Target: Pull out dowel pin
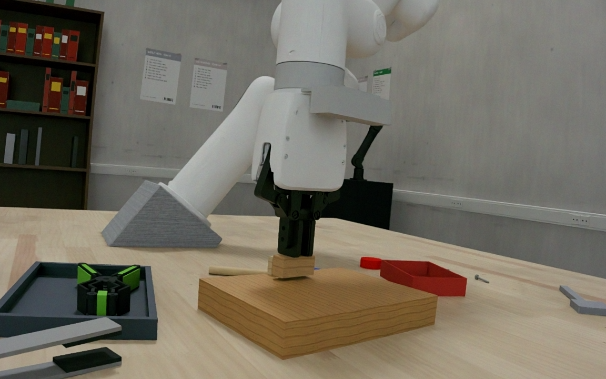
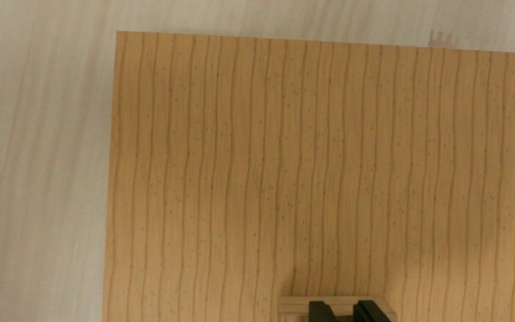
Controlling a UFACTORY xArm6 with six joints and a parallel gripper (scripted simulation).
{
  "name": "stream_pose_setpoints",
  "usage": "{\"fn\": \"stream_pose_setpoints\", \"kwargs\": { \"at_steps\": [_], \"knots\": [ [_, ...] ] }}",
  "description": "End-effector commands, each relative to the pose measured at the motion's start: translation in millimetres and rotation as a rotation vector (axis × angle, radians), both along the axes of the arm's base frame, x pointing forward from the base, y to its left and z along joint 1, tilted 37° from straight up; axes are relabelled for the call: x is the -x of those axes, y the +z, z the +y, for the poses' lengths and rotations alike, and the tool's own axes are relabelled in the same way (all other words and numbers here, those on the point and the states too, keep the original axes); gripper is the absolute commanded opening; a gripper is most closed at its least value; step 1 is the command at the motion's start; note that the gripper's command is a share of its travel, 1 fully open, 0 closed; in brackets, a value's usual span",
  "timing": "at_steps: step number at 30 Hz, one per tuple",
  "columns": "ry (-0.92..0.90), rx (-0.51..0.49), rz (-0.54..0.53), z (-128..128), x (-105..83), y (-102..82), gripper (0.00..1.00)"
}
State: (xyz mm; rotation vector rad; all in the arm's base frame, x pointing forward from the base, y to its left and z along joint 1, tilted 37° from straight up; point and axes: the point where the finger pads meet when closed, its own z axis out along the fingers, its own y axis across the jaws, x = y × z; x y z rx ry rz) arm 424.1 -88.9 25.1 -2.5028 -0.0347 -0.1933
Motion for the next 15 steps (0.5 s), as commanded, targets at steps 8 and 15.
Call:
{"fn": "stream_pose_setpoints", "kwargs": {
  "at_steps": [8, 15],
  "knots": [
    [-0.004, 0.002, -0.001, -0.8, -0.4, 1.3, 0.0],
    [-0.007, 0.001, 0.001, -0.4, 0.2, 1.5, 0.0]
  ]
}}
